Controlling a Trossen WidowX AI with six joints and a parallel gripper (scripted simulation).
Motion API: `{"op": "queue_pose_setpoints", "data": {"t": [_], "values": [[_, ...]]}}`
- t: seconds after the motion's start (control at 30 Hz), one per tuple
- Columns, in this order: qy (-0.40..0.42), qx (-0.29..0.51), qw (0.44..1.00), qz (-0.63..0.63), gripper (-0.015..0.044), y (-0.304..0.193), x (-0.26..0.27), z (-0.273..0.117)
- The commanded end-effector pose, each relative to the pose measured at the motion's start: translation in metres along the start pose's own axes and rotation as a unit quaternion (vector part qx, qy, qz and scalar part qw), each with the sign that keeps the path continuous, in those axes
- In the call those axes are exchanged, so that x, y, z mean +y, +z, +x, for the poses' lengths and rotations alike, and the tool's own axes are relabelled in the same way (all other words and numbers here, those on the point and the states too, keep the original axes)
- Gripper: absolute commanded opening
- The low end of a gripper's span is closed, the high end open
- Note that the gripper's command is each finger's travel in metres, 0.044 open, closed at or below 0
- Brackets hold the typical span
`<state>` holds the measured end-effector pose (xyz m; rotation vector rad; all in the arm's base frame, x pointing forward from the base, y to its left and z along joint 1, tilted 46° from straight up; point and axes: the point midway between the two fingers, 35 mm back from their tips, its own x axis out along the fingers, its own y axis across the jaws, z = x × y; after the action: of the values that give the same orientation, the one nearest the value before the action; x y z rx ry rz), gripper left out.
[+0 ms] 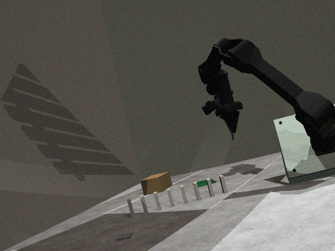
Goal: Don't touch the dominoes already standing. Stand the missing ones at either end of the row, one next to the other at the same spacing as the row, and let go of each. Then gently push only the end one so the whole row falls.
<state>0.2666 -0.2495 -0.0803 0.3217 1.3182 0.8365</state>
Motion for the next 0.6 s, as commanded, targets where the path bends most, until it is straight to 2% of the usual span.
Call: {"op": "queue_pose_setpoints", "data": {"t": [0.0,0.23,0.47,0.57], "values": [[0.005,0.007,1.0,-0.003,0.0107,0.001,0.005,-0.006],[0.006,0.006,1.0,0.0,0.0107,0.049,0.088,-0.016],[0.013,0.003,1.0,0.002,0.0107,0.072,0.185,-0.008],[0.014,0.003,1.0,0.002,0.0107,0.073,0.194,-0.006]]}}
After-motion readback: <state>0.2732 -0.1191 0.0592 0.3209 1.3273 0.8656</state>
